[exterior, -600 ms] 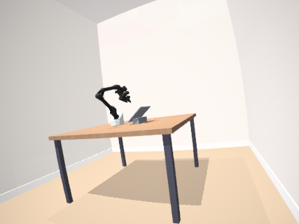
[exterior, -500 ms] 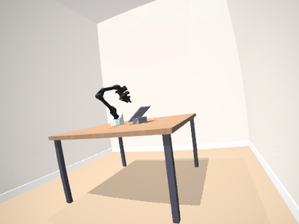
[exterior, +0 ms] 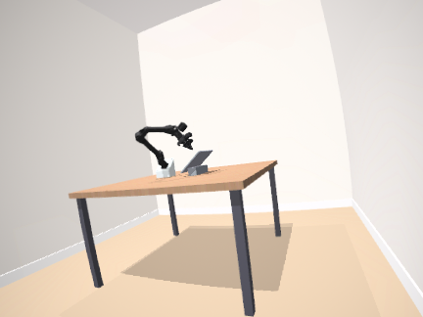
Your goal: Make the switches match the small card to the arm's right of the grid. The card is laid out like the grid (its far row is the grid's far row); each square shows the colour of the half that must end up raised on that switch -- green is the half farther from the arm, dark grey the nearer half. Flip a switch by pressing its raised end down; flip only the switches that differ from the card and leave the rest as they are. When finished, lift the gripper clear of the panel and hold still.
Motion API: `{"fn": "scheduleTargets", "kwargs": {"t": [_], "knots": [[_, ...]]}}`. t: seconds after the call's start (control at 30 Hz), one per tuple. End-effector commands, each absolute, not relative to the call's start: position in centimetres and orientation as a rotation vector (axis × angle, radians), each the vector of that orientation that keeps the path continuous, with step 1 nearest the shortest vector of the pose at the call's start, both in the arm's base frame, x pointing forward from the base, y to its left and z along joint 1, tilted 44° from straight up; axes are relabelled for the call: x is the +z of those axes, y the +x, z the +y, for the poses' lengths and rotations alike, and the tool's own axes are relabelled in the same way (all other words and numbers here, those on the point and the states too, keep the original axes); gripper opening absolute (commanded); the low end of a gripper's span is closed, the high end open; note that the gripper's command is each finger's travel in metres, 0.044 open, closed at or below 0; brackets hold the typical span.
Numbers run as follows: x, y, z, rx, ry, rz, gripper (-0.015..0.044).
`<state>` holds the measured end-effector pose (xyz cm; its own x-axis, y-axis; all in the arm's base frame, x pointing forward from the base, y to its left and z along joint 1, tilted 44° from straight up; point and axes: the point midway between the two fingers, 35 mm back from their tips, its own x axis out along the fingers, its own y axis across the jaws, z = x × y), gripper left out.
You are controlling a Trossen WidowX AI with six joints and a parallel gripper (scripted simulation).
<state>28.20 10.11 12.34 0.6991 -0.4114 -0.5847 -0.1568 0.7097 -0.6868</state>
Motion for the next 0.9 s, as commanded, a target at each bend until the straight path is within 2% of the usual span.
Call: {"fn": "scheduleTargets", "kwargs": {"t": [0.0, 0.87], "knots": [[11.3, 29.6, 9.5, -0.143, -0.793, 0.791, 0.0], [8.9, 32.4, 7.7, -0.14, -0.795, 0.774, 0.0]]}}
